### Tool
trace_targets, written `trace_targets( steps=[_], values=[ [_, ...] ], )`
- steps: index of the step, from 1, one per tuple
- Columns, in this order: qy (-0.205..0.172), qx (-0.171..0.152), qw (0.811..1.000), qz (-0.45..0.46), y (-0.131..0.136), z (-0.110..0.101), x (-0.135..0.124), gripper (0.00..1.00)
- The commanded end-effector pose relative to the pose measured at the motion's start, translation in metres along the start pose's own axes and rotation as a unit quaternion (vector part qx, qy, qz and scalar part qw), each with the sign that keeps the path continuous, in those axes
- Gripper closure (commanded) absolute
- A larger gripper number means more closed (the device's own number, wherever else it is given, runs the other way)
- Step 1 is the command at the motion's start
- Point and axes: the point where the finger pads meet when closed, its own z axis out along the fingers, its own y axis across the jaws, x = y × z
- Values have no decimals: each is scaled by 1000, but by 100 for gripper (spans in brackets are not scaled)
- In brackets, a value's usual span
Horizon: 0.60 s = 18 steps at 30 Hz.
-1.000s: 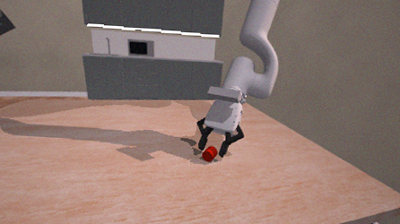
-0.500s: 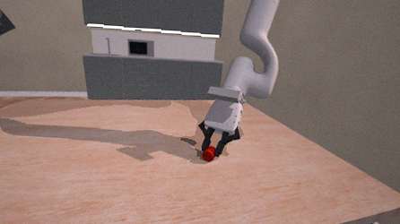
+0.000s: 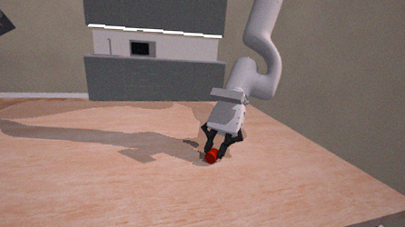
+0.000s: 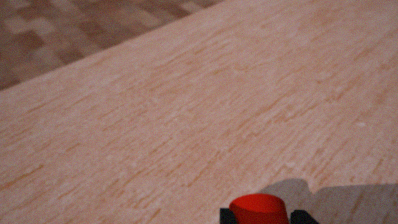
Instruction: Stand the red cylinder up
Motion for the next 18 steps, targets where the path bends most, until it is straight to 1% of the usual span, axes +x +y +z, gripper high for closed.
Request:
trace_targets(
  steps=[1, 12, 18],
  values=[
    [0, 0, 1000, 0, 0, 0, 0, 66],
    [0, 0, 1000, 0, 0, -1, 1, 66],
    [0, 0, 1000, 0, 0, -13, 12, 66]
  ],
)
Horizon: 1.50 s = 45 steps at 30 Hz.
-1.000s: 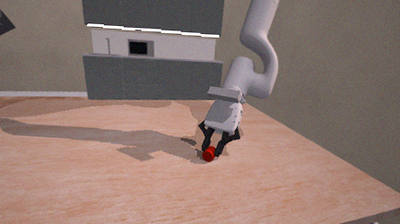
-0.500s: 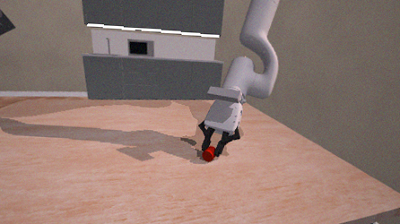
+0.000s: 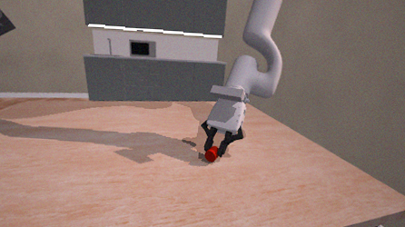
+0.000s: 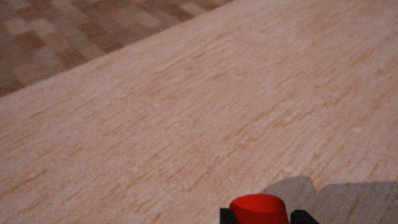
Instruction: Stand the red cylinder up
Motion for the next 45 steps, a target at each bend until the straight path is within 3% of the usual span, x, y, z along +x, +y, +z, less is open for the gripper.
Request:
trace_targets(
  steps=[1, 45],
  values=[
    [0, 1, 1000, 0, -1, -9, 7, 66],
    [-3, 4, 1000, 1, -3, -15, 14, 66]
  ],
)
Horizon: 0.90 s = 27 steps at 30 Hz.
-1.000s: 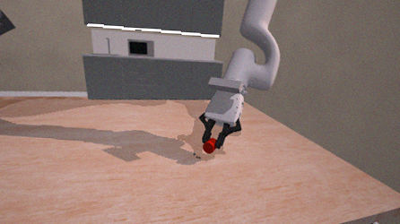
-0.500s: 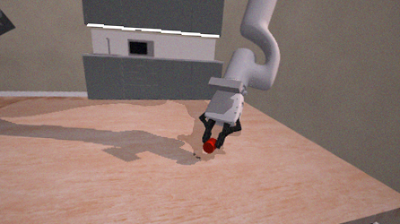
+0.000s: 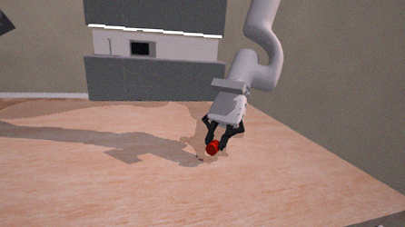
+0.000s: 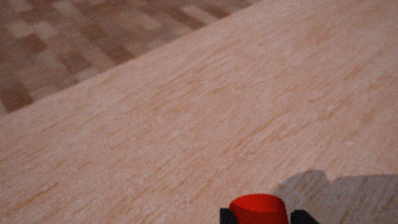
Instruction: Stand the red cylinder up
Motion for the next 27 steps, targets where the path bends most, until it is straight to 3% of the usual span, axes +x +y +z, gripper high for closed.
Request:
trace_targets(
  steps=[1, 10, 27],
  values=[
    [-4, 5, 1000, 1, -3, 0, 0, 66],
    [-20, 21, 1000, 4, -11, 1, -1, 66],
    [-91, 39, 995, 7, -21, 0, -6, 66]
  ],
)
